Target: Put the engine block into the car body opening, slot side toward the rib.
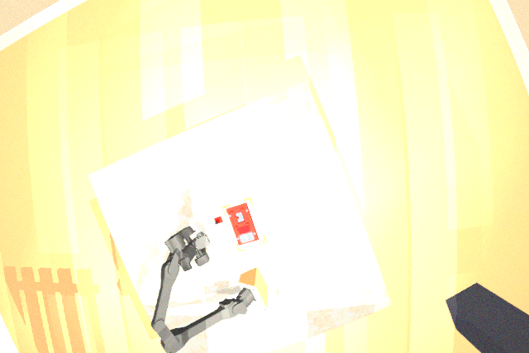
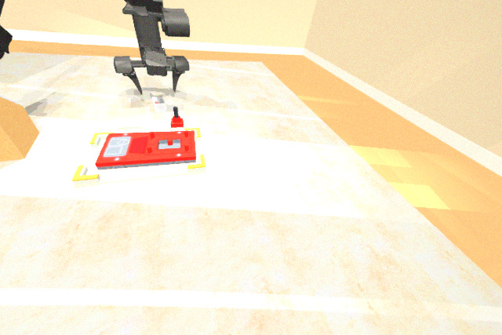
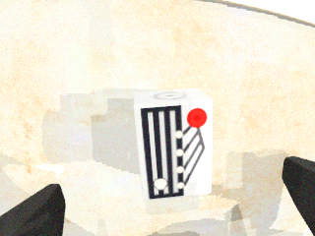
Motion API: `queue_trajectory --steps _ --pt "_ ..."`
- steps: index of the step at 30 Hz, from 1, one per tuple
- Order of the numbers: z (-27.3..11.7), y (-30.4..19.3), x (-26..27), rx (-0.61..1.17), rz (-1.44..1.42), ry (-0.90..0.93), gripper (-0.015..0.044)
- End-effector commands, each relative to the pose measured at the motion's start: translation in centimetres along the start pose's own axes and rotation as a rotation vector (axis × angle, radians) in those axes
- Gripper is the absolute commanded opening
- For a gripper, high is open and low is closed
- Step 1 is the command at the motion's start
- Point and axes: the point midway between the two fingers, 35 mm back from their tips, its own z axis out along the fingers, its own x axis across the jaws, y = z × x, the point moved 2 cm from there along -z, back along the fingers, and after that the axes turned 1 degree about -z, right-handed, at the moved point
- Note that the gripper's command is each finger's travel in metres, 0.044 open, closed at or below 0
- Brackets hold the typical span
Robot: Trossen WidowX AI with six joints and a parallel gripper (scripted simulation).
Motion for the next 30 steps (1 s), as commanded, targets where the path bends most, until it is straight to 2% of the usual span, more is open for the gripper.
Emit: queue_trajectory --steps 1,21,30 --pt "0.9 0.0 -0.2 0.005 0.006 -0.008 0.044" --pt "3.6 0.0 -0.2 0.006 0.007 -0.008 0.044" --pt "3.6 0.0 -0.2 0.006 0.007 -0.008 0.0204"
